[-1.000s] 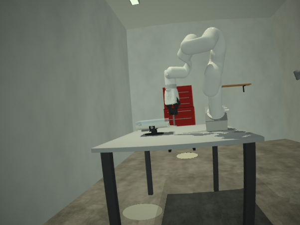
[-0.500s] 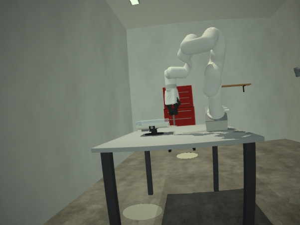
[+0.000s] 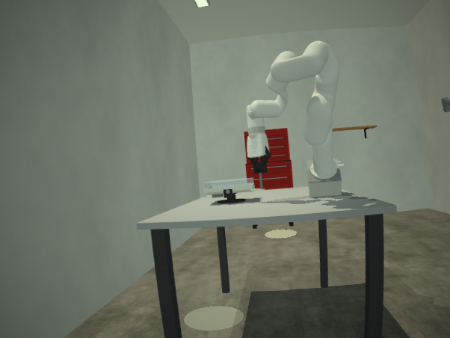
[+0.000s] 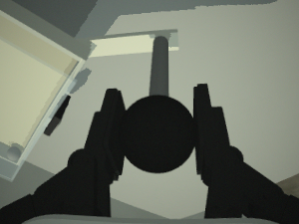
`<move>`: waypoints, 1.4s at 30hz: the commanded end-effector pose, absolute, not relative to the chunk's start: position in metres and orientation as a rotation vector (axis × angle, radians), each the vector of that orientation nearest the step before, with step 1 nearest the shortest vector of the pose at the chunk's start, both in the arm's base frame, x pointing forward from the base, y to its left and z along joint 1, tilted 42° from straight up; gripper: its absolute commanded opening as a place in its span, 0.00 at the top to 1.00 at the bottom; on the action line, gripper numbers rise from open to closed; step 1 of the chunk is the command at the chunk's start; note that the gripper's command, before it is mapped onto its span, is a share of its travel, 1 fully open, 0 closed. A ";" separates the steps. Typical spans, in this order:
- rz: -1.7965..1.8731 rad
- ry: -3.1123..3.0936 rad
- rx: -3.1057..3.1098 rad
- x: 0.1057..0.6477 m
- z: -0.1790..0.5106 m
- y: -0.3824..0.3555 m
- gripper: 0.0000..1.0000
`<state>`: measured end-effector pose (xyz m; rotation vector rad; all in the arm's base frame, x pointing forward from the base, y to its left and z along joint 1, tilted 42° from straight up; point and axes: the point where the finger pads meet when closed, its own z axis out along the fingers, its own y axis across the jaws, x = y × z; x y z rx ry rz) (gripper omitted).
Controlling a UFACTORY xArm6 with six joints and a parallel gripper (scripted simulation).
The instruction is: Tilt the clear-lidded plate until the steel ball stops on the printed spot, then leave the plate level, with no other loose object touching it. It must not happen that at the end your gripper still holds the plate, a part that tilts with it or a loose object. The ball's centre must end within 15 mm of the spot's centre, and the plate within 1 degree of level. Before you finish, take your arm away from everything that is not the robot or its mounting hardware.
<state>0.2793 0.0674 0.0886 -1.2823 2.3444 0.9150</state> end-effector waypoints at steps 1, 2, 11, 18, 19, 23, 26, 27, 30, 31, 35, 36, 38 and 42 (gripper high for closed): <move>0.911 2.343 -1.282 0.281 0.090 0.068 1.00; 0.911 2.343 -1.282 0.281 0.090 0.068 1.00; 0.911 2.343 -1.282 0.281 0.090 0.067 1.00; 0.911 2.343 -1.282 0.282 0.092 0.062 1.00; 0.911 2.343 -1.282 0.283 0.092 0.062 1.00; 0.911 2.343 -1.282 0.283 0.092 0.062 1.00; 0.911 2.343 -1.282 0.283 0.092 0.062 1.00; 0.911 2.343 -1.282 0.283 0.092 0.062 1.00; 0.911 2.343 -1.282 0.281 0.091 0.064 1.00; 0.911 2.343 -1.282 0.281 0.090 0.064 1.00; 0.911 2.343 -1.282 0.280 0.088 0.067 1.00; 0.911 2.343 -1.282 0.280 0.088 0.068 1.00; 0.911 2.343 -1.282 0.280 0.088 0.069 1.00; 0.911 2.343 -1.282 0.280 0.088 0.069 1.00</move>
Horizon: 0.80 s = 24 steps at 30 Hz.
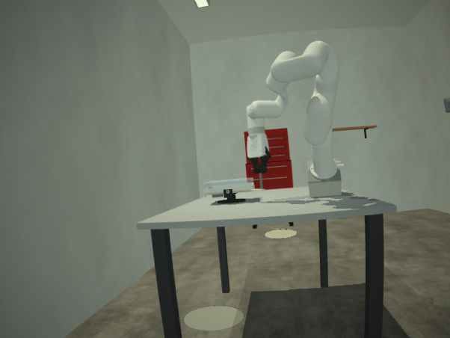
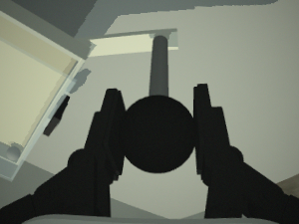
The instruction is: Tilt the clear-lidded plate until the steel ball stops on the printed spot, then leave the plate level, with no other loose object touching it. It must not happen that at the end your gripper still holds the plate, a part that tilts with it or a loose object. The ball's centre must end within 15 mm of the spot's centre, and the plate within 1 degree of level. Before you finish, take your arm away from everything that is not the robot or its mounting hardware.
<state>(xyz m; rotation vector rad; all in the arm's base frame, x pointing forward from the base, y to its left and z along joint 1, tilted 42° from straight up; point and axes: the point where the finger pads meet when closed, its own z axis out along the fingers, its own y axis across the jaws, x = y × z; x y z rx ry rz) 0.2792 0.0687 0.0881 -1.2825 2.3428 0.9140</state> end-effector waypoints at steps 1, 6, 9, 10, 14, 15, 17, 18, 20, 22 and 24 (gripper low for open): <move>0.911 2.343 -1.282 0.280 0.088 0.069 1.00; 0.911 2.343 -1.282 0.281 0.089 0.067 1.00; 0.911 2.343 -1.282 0.281 0.090 0.066 1.00; 0.911 2.343 -1.282 0.281 0.090 0.065 1.00; 0.911 2.343 -1.282 0.281 0.090 0.065 1.00; 0.911 2.343 -1.282 0.281 0.090 0.065 1.00; 0.911 2.343 -1.282 0.281 0.090 0.065 1.00; 0.911 2.343 -1.282 0.281 0.090 0.065 1.00; 0.911 2.343 -1.282 0.281 0.090 0.065 1.00; 0.911 2.343 -1.282 0.280 0.089 0.064 1.00; 0.911 2.343 -1.282 0.279 0.088 0.064 1.00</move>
